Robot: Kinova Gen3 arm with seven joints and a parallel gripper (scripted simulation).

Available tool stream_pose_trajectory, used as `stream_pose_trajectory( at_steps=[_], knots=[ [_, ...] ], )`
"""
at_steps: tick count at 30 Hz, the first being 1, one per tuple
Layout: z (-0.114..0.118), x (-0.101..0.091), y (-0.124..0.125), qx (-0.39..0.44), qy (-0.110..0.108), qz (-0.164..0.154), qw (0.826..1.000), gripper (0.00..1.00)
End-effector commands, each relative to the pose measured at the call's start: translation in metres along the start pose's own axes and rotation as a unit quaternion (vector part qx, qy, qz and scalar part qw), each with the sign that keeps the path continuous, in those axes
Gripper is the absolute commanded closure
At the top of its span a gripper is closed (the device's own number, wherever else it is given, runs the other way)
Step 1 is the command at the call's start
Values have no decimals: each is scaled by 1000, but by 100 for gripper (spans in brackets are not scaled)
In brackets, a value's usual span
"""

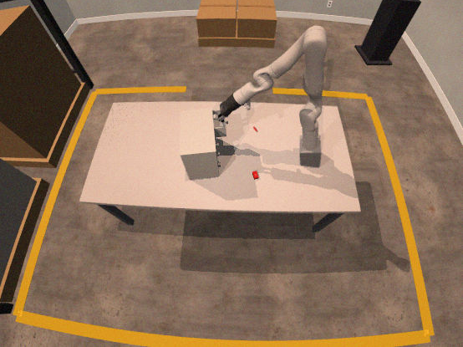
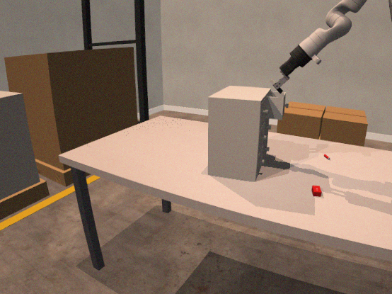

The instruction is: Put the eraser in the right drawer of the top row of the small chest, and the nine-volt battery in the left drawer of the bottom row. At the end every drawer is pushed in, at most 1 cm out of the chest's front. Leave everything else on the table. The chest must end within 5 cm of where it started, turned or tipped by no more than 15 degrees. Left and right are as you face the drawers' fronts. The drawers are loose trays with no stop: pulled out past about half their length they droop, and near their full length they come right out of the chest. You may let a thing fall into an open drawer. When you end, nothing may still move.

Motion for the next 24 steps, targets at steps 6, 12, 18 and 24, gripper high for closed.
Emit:
stream_pose_trajectory(
  at_steps=[6,12,18,24],
  knots=[
    [0,0,-6,-2,2,-2,1000,55],
    [0,0,-5,-2,2,-1,1000,55],
    [0,0,-5,-2,2,-1,1000,55],
    [0,0,-5,-2,2,-1,1000,43]
  ],
)
Point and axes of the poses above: the point where the finger pads meet when closed, its own x axis out along the fingers, its own z axis across the jaws, y = z × x, the point moved 1 cm from there along -x, back along the fingers, and after that the axes turned 13 degrees about -x, right-handed, at the moved point
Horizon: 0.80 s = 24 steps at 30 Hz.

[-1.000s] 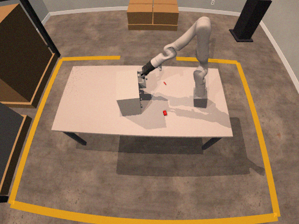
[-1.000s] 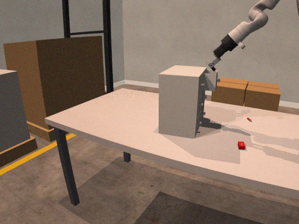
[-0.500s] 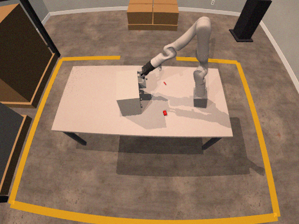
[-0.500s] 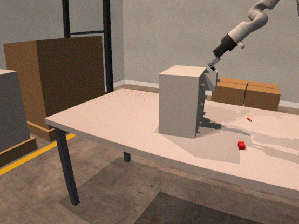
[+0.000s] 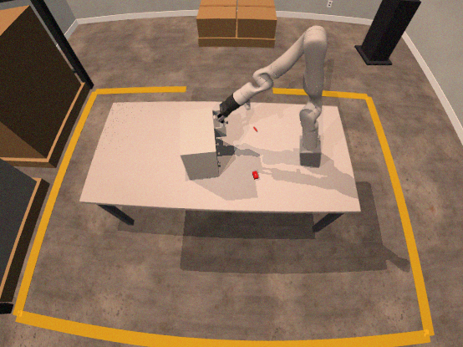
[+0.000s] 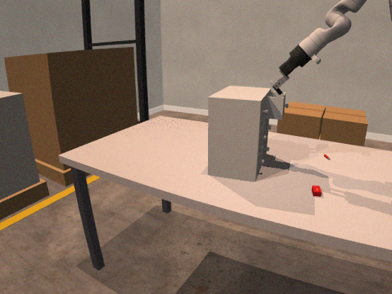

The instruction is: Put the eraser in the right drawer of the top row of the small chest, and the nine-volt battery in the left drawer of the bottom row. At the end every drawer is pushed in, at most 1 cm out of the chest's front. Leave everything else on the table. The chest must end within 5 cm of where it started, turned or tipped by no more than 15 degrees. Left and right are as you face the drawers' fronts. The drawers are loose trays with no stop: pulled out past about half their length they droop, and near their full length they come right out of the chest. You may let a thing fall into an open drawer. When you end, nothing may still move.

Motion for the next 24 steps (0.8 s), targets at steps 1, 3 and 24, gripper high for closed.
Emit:
stream_pose_trajectory(
  at_steps=[1,3,24],
  knots=[
    [-1,0,-3,0,2,-1,1000,43],
    [-1,0,-3,0,2,-1,1000,37],
    [0,-1,-3,0,2,-1,1000,0]
  ],
)
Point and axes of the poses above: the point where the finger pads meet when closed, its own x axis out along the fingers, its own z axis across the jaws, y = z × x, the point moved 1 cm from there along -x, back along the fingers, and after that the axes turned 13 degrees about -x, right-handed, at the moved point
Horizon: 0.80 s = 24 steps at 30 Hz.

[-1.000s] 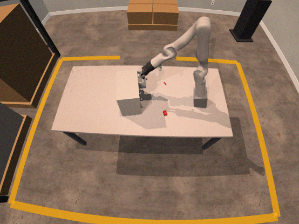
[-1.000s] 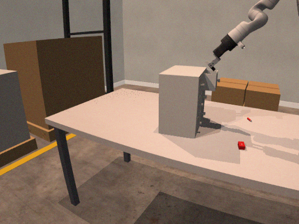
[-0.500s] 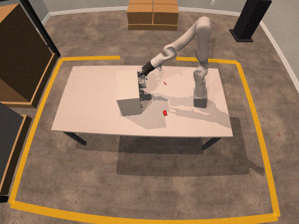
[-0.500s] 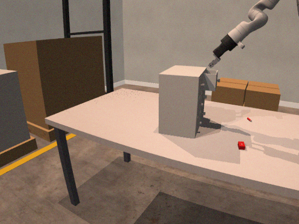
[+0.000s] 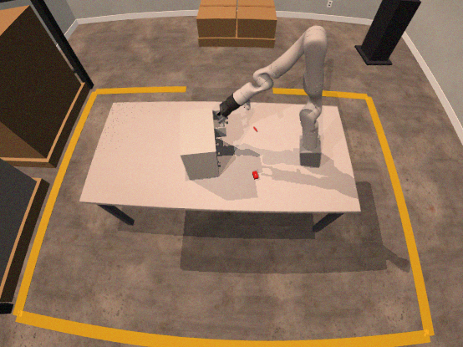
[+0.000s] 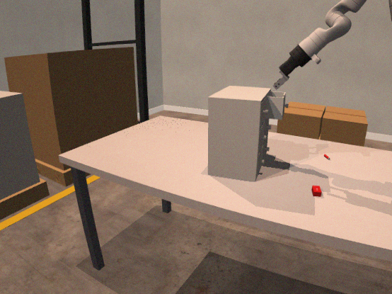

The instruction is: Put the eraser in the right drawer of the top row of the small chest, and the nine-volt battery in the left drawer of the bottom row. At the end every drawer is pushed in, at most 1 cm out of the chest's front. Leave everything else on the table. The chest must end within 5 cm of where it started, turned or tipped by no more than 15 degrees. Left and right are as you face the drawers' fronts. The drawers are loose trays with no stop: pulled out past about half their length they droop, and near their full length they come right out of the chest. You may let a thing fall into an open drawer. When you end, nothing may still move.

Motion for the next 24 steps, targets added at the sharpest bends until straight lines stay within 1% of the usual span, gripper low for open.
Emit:
stream_pose_trajectory(
  at_steps=[1,5,7,9,11,12,15,24],
  knots=[
    [0,-1,-2,0,2,0,1000,0],
    [1,-5,2,1,2,1,1000,0],
    [5,-8,2,0,-3,-3,1000,0],
    [6,-12,6,2,-3,-3,1000,0],
    [6,-12,6,2,-3,-3,1000,0],
    [4,-15,12,-2,0,2,1000,0],
    [8,-24,17,2,-4,-3,1000,0],
    [16,-61,48,2,-4,-3,1000,0]
  ],
)
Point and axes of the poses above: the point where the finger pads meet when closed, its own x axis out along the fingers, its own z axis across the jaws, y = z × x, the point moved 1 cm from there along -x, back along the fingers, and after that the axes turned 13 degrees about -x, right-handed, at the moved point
